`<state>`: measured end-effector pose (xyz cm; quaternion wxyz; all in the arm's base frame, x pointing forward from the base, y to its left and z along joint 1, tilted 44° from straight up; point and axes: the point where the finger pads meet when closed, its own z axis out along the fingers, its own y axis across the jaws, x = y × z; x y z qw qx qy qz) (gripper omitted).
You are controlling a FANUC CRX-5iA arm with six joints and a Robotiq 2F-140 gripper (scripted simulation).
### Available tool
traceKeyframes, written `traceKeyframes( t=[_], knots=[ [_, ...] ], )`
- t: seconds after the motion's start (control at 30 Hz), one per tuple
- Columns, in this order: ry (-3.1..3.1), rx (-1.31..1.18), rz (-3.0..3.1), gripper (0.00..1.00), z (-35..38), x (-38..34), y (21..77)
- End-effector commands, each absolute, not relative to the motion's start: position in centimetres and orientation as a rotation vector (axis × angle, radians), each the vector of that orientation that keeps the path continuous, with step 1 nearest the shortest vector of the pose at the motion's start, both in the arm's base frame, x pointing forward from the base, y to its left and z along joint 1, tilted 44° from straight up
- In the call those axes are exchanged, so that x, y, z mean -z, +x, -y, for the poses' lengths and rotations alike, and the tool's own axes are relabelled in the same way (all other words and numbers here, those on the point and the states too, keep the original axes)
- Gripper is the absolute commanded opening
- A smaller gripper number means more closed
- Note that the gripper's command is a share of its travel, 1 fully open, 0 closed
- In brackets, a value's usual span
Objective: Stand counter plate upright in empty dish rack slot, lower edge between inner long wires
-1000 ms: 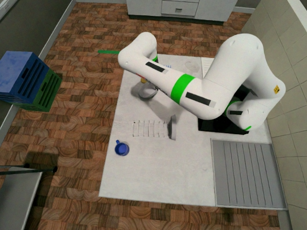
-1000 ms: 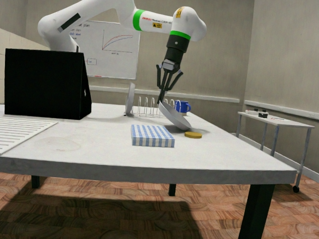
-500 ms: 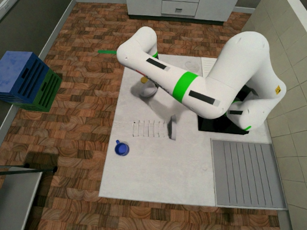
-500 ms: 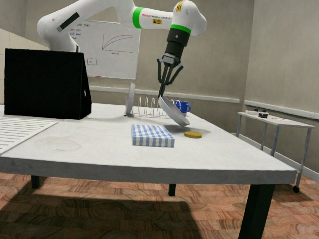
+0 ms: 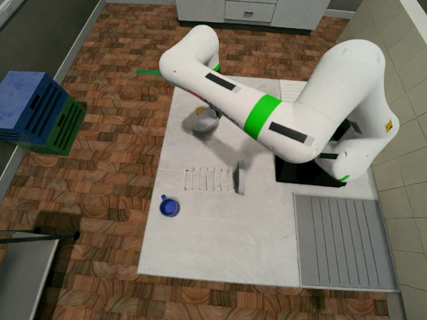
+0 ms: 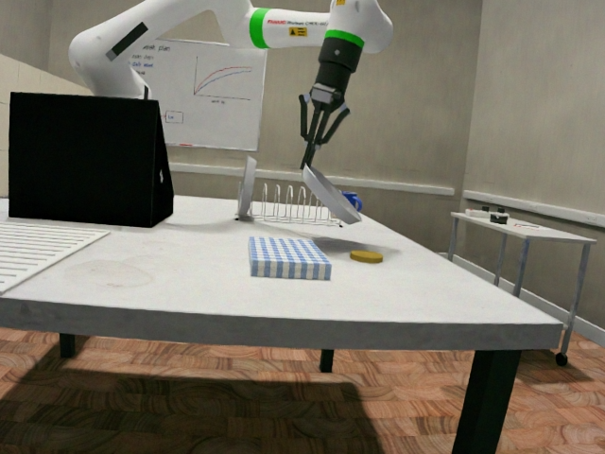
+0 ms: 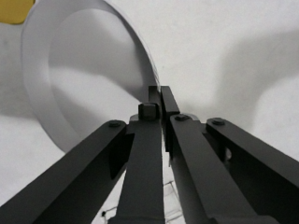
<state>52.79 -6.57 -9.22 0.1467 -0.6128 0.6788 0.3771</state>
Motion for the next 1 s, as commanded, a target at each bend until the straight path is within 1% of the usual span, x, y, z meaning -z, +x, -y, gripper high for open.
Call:
traceKeyframes(
  t=[0.0, 0.97],
  knots=[
    [-1.764, -1.083, -1.955, 0.1, 7.1, 8.7, 52.9],
    [-1.764, -1.083, -1.955, 0.1, 13.0, 2.5, 53.4]
  ],
)
